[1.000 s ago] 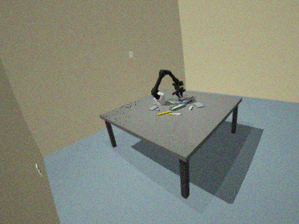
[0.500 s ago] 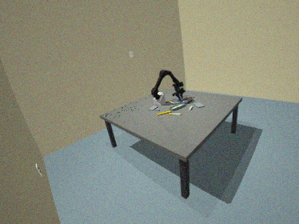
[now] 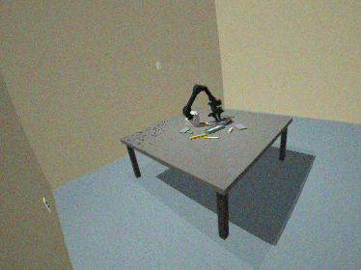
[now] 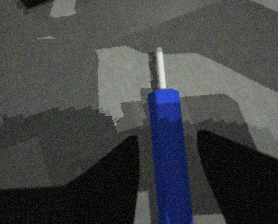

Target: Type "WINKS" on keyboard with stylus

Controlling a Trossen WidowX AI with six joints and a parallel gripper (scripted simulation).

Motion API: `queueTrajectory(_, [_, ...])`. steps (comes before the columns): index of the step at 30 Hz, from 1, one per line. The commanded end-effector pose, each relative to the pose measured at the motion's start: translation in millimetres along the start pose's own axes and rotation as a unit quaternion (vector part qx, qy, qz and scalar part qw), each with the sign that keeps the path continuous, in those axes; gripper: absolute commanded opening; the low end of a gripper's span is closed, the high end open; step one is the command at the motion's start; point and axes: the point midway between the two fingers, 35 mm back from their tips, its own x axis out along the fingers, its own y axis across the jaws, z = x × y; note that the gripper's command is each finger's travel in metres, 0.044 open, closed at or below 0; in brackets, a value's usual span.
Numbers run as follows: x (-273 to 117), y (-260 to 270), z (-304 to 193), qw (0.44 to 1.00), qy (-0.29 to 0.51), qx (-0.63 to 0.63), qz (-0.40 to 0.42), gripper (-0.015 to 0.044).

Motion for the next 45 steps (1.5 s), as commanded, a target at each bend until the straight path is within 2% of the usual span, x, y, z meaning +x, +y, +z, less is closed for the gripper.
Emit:
queueTrajectory(1, [4, -1, -1, 1.000, -0.003, -0.003, -0.001, 0.0150])
queueTrajectory(10, [9, -1, -4, 1.000, -0.003, -0.003, -0.001, 0.0150])
queueTrajectory(15, [7, 0, -4, 1.000, 0.000, 0.000, 0.000, 0.0019])
queueTrajectory(18, [7, 0, -4, 1.000, 0.000, 0.000, 0.000, 0.0000])
queueTrajectory(26, [4, 0, -2, 1.000, 0.000, 0.000, 0.000, 0.0000])
queueTrajectory(35, [-36, 0, 20, 1.000, 0.000, -0.001, 0.000, 0.0000])
queueTrajectory(45, [-31, -3, 22, 1.000, 0.012, 0.003, -0.006, 0.0000])
